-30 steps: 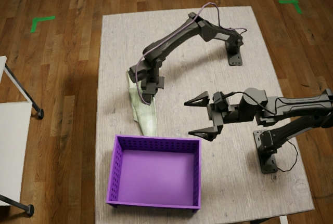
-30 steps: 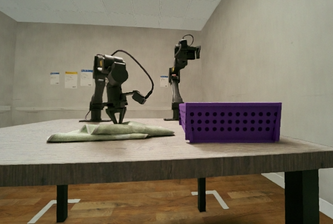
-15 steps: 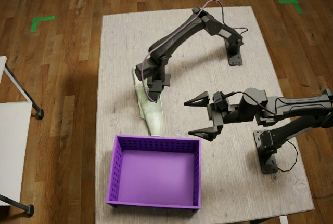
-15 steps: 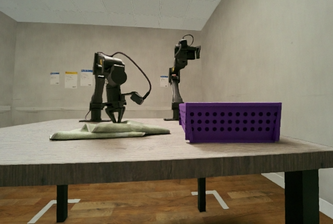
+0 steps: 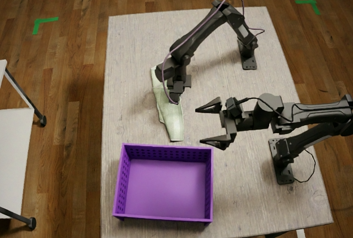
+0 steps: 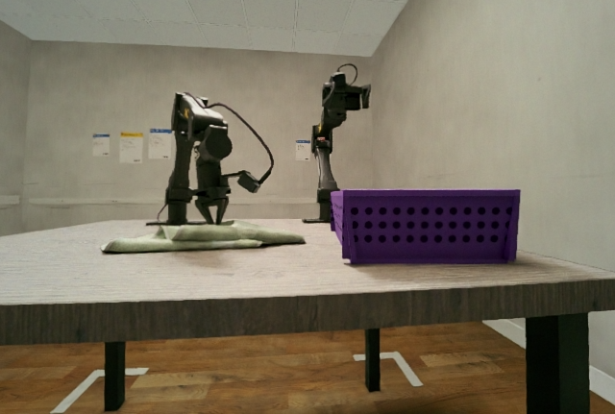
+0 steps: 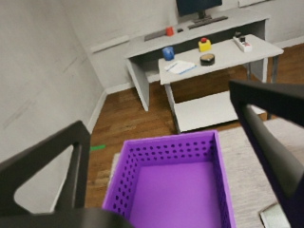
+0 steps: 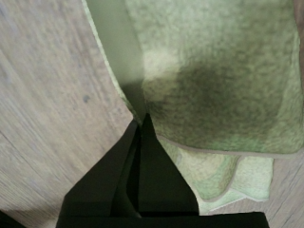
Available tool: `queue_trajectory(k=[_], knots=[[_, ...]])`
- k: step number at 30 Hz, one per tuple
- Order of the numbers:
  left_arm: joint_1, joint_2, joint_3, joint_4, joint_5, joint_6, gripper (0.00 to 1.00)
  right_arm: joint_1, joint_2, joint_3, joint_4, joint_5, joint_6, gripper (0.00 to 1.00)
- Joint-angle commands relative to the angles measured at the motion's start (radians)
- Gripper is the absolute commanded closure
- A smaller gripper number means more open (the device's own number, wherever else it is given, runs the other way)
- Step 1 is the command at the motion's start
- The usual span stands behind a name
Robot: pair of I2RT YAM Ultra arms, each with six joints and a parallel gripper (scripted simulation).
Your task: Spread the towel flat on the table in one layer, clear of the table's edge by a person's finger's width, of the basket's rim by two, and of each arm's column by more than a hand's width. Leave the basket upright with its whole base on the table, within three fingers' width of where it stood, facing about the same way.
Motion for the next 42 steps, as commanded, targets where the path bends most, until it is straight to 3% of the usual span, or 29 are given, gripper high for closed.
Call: queue_trajectory(k=[1, 9, 17, 42], knots=[[0.0, -0.002, 0.005, 0.005, 0.0, 0.0, 0.0, 0.015, -0.065, -0.073, 0.052, -0.009, 0.017, 1.0], [0.0, -0.002, 0.005, 0.005, 0.0, 0.0, 0.0, 0.031, -0.168, -0.227, 0.106, -0.002, 0.034, 1.0], [0.0, -0.002, 0.005, 0.005, 0.0, 0.0, 0.0, 0.038, -0.206, -0.282, 0.125, -0.002, 0.041, 1.0], [0.0, -0.002, 0.005, 0.005, 0.0, 0.0, 0.0, 0.033, -0.179, -0.304, 0.178, 0.001, 0.041, 1.0]])
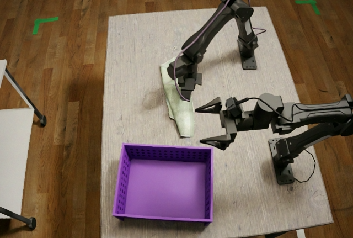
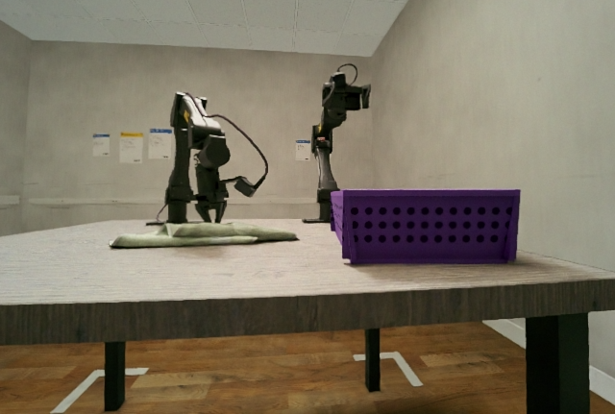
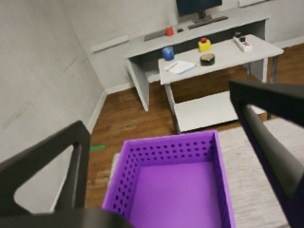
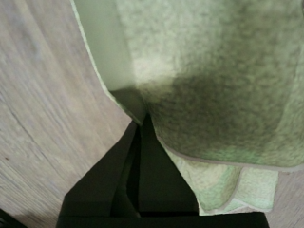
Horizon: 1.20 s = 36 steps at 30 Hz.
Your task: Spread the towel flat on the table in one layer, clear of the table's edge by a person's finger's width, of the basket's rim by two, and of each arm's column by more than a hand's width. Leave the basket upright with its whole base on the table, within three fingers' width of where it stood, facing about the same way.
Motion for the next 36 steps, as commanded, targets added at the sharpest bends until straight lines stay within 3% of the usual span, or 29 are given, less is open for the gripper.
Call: queue_trajectory(k=[1, 15, 16, 18, 19, 23, 24, 26, 27, 32, 36], knots=[[0.0, -0.002, 0.005, 0.005, 0.0, 0.0, 0.0, 0.005, -0.008, 0.0, 0.025, 0.001, 0.009, 1.0], [0.0, -0.002, 0.005, 0.005, 0.0, 0.0, 0.0, 0.005, -0.008, 0.0, 0.025, 0.001, 0.009, 1.0], [0.0, -0.002, 0.005, 0.005, 0.0, 0.0, 0.0, 0.001, -0.036, -0.022, 0.017, 0.001, 0.005, 0.88], [0.0, -0.002, 0.005, 0.005, 0.0, 0.0, 0.0, 0.0, -0.037, -0.003, 0.011, 0.0, 0.005, 0.88], [0.0, -0.002, 0.005, 0.005, 0.0, 0.0, 0.0, 0.001, -0.048, 0.032, -0.03, 0.0, 0.005, 0.67], [0.0, -0.002, 0.005, 0.005, 0.0, 0.0, 0.0, 0.001, -0.03, 0.034, -0.032, -0.001, 0.005, 0.67], [0.0, -0.002, 0.005, 0.005, 0.0, 0.0, 0.0, 0.001, -0.057, 0.048, -0.054, -0.001, 0.005, 0.46], [0.0, -0.002, 0.005, 0.005, 0.0, 0.0, 0.0, 0.001, -0.056, 0.049, -0.056, -0.001, 0.005, 0.46], [0.0, -0.002, 0.005, 0.005, 0.0, 0.0, 0.0, 0.001, -0.06, 0.056, -0.066, -0.001, 0.005, 0.36], [0.0, -0.002, 0.005, 0.005, 0.0, 0.0, 0.0, 0.001, -0.065, 0.072, -0.088, -0.001, 0.005, 0.36], [0.0, -0.002, 0.005, 0.005, 0.0, 0.0, 0.0, 0.001, -0.103, 0.152, -0.199, -0.002, 0.006, 0.36]])
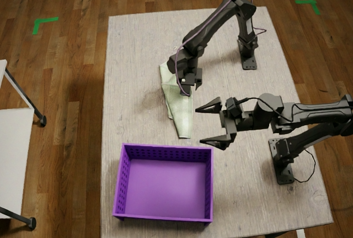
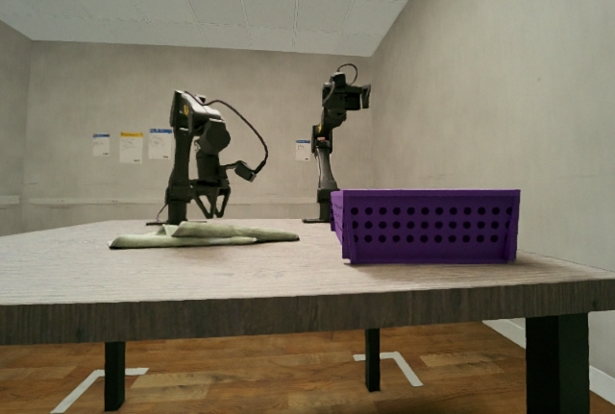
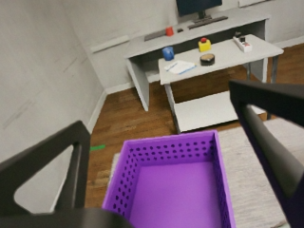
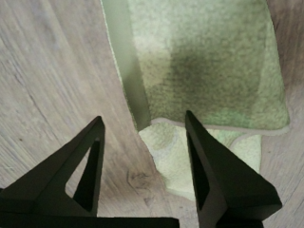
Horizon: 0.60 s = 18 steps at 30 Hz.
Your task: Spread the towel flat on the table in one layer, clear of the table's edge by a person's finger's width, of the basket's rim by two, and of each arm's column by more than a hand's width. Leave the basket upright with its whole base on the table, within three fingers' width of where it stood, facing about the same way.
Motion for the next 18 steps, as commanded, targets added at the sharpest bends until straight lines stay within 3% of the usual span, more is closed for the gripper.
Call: queue_trajectory(k=[1, 4, 5, 11, 18], knots=[[0.0, -0.002, 0.005, 0.005, 0.0, 0.0, 0.0, 0.001, -0.049, 0.08, -0.099, -0.003, 0.006, 0.36], [0.0, -0.002, 0.005, 0.005, 0.0, 0.0, 0.0, 0.001, -0.014, 0.091, -0.11, -0.003, 0.006, 0.36], [0.0, -0.002, 0.005, 0.005, 0.0, 0.0, 0.0, 0.001, -0.063, 0.146, -0.175, -0.004, 0.006, 0.36], [0.0, -0.002, 0.005, 0.005, 0.0, 0.0, 0.0, 0.001, -0.045, 0.273, -0.306, -0.004, 0.007, 0.36], [0.0, -0.002, 0.005, 0.005, 0.0, 0.0, 0.0, 0.001, -0.023, 0.32, -0.35, -0.004, 0.006, 0.36]])
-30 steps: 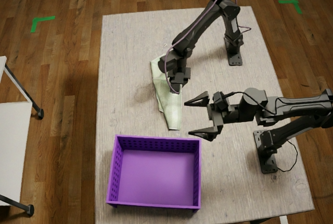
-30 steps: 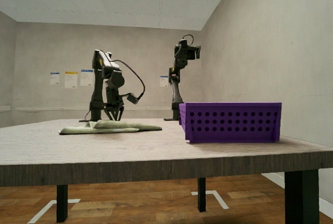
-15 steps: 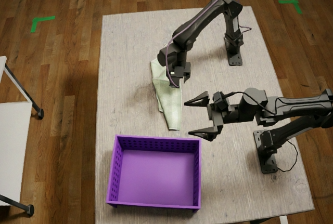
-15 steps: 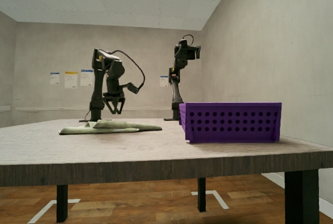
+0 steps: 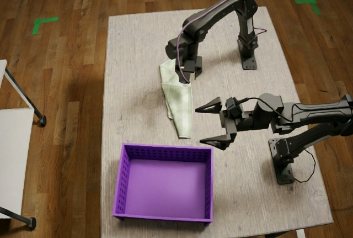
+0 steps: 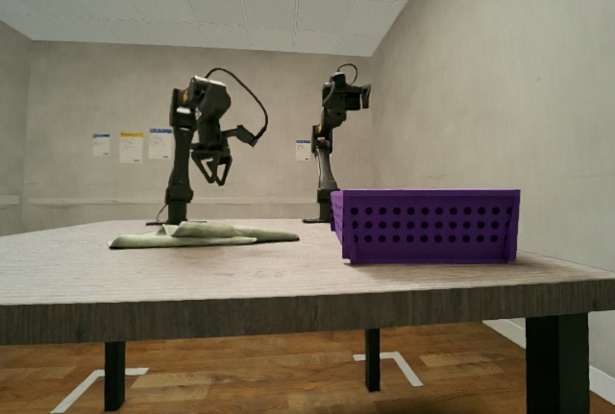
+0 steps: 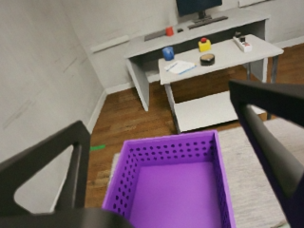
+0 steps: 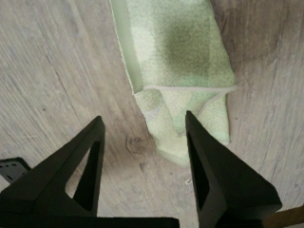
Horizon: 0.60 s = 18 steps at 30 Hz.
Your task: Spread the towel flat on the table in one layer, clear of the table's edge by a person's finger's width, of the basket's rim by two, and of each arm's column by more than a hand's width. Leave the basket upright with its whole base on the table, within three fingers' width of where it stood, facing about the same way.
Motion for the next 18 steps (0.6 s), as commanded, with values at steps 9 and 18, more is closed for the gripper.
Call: queue_trajectory(k=[9, 18], knots=[[0.0, -0.002, 0.005, 0.005, 0.0, 0.0, 0.0, 0.001, -0.004, 0.024, -0.062, -0.004, 0.005, 0.36], [0.0, -0.002, 0.005, 0.005, 0.0, 0.0, 0.0, 0.0, -0.004, 0.008, -0.049, -0.001, 0.002, 0.36]])
